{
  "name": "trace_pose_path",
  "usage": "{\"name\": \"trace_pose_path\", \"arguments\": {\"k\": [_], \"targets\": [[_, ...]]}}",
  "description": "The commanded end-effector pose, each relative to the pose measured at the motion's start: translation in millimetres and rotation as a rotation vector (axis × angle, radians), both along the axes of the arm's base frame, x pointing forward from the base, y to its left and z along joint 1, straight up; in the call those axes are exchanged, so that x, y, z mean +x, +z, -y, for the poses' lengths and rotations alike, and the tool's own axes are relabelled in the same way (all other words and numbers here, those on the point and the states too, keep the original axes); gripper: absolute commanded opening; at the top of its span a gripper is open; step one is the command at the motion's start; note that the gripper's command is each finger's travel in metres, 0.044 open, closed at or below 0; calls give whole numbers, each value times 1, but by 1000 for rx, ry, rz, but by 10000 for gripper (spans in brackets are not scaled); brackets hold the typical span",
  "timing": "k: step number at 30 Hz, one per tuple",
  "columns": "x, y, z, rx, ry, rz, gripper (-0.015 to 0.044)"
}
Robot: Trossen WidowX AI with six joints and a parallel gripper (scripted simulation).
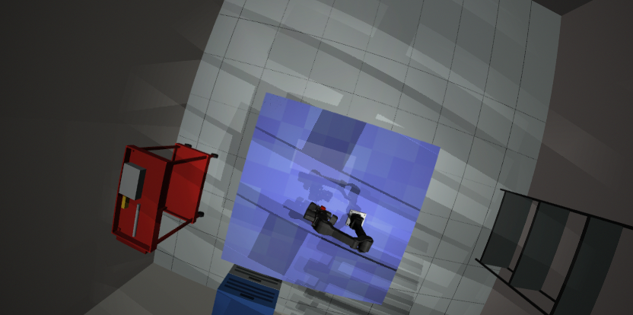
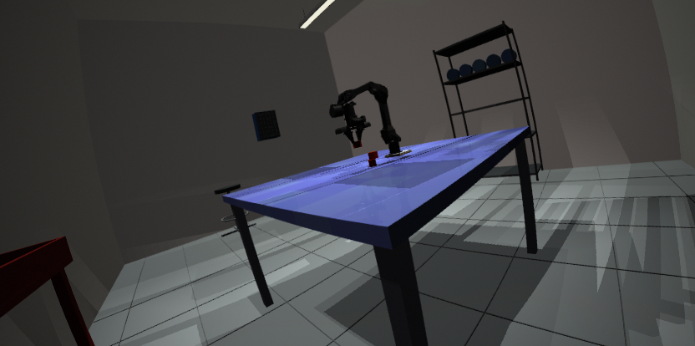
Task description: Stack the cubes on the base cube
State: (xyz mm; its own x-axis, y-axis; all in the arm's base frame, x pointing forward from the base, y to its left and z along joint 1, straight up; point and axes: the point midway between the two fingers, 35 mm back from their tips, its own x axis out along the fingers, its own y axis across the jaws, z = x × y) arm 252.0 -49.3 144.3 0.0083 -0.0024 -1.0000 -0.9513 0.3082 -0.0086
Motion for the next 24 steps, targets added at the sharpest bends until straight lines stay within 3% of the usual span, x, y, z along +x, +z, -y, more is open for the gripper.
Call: {"name": "trace_pose_path", "arguments": {"k": [1,24], "targets": [[-1,8,0,-2,5,16,105],[35,7,-44,15,-570,24,105]]}}
